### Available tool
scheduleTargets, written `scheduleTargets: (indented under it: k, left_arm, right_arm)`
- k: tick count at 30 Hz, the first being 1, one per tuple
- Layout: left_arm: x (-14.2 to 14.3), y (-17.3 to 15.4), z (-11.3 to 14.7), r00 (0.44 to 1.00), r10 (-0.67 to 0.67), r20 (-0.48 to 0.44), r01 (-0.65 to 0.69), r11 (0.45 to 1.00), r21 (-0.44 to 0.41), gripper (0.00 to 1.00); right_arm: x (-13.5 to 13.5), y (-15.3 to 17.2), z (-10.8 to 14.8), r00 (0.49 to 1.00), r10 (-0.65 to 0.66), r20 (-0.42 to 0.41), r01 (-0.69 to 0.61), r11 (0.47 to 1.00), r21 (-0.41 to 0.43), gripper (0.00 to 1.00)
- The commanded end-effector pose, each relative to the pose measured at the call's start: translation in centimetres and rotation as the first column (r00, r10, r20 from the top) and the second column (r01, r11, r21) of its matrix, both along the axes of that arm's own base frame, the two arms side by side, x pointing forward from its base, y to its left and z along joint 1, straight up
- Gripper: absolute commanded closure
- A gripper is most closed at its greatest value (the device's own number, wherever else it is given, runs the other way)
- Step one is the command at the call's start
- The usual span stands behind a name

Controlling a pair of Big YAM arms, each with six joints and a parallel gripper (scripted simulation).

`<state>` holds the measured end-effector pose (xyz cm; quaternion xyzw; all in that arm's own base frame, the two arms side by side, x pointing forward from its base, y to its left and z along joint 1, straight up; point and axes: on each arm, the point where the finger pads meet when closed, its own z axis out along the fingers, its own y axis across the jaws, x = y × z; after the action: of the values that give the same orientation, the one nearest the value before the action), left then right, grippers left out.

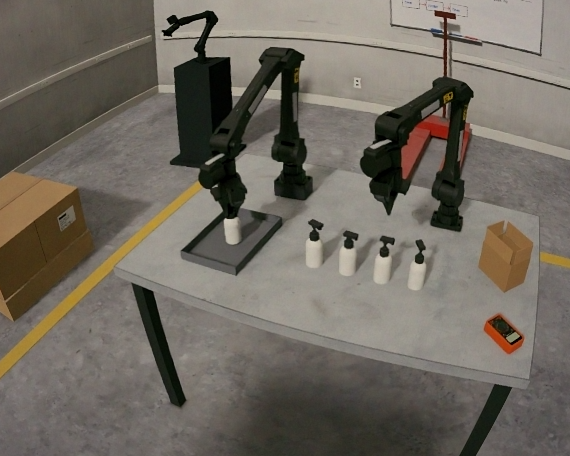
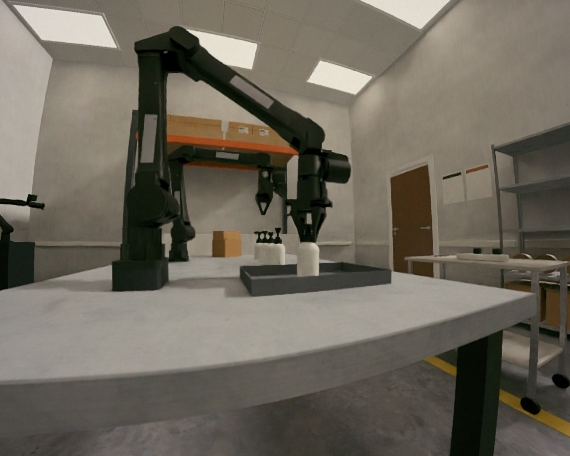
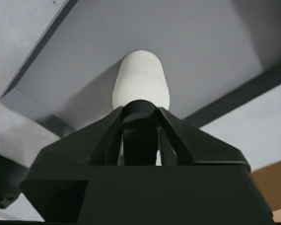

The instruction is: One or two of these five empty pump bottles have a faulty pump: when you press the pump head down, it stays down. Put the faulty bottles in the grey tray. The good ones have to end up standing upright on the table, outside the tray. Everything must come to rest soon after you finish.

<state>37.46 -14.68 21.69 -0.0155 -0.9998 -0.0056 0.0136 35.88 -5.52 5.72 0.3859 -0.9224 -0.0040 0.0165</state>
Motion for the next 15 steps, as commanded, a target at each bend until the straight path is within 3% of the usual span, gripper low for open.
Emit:
scheduleTargets:
  k: [1, 15]
  left_arm:
    - [0.9, -0.4, 1.5, 0.999, -0.001, 0.037, 0.002, 1.000, -0.015, 1.00]
    - [1.2, 0.7, 1.8, 0.997, -0.031, 0.066, 0.033, 0.999, -0.025, 1.00]
  right_arm:
    - [0.4, -0.2, -0.3, 1.000, 0.008, 0.011, -0.008, 1.000, 0.000, 0.78]
    - [0.8, -0.2, -0.1, 1.000, 0.008, 0.027, -0.008, 1.000, -0.003, 0.78]
